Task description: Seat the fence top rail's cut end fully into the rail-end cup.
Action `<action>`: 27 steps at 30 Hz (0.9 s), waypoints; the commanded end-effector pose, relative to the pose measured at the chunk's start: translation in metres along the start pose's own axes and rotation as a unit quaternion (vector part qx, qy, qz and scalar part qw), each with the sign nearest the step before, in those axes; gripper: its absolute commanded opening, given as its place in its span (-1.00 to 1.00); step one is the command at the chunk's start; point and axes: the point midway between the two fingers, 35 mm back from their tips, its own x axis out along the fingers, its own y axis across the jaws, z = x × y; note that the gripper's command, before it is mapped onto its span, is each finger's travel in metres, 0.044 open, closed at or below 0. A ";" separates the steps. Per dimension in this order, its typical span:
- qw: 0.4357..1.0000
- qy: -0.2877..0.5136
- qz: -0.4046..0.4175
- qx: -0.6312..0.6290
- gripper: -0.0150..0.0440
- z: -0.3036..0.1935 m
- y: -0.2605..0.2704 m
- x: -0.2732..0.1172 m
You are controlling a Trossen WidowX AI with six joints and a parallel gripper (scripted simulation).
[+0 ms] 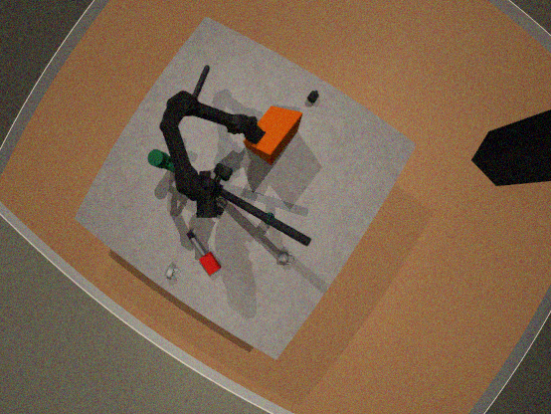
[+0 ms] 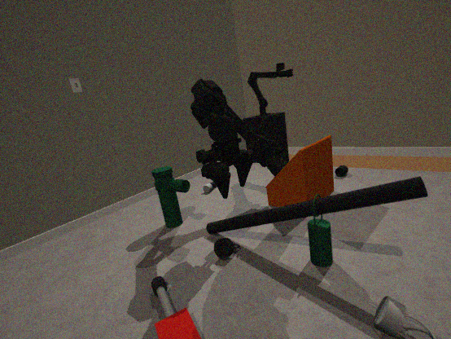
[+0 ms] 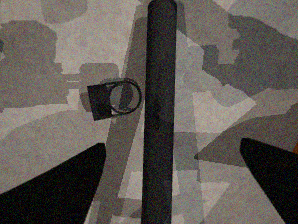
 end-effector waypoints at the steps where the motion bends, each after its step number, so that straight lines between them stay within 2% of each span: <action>1: 0.999 0.005 -0.011 0.031 1.00 -0.003 0.002 0.003; 5: 0.999 0.005 -0.011 0.031 1.00 -0.003 0.002 0.006; 10: 0.999 0.005 -0.011 0.031 1.00 -0.003 0.001 0.037; 27: 0.999 0.004 -0.011 0.032 1.00 -0.003 0.001 0.055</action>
